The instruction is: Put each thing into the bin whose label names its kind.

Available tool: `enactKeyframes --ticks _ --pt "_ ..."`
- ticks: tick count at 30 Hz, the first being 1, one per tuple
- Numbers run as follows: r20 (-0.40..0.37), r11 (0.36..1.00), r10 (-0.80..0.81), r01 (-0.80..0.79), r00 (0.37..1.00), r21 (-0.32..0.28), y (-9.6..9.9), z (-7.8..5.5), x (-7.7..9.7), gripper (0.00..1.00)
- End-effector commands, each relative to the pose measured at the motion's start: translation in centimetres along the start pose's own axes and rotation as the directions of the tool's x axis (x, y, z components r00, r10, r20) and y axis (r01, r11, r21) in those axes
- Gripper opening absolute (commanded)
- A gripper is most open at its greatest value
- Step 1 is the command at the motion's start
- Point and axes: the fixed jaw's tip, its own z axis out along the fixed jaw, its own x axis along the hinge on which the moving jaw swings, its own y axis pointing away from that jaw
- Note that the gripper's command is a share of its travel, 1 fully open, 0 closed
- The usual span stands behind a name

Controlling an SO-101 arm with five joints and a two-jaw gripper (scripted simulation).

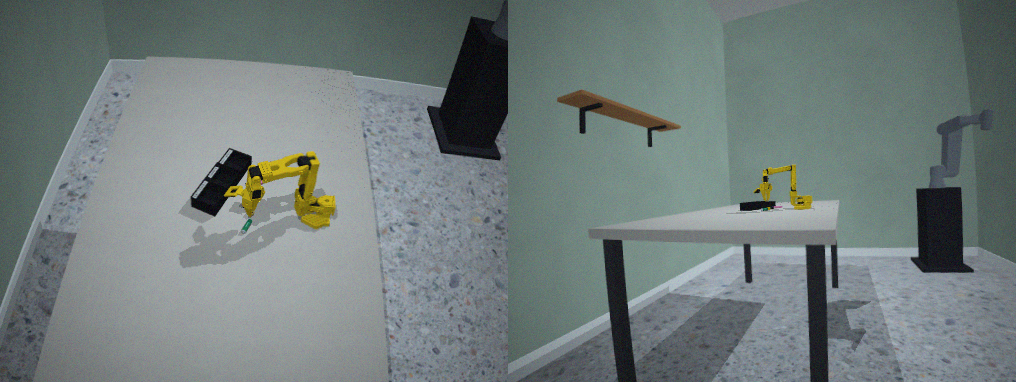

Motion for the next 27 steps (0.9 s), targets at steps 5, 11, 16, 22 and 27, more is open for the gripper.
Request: enactKeyframes --ticks 5,11,16,22,27 --pt "0.045 0.999 0.012 -0.010 0.999 -0.037 -0.8 -1.1 -1.2 0.00" --pt "0.060 0.999 0.026 -0.023 0.998 -0.042 -1.9 -1.3 -2.4 0.00" --pt "0.083 0.998 0.045 -0.042 0.996 -0.046 -3.8 -1.6 -4.0 0.00" --pt "0.104 0.997 0.062 -0.057 0.993 -0.046 -5.6 -1.9 -5.1 0.00" --pt "0.108 0.997 0.065 -0.060 0.992 -0.045 -5.9 -2.0 -5.3 0.00"
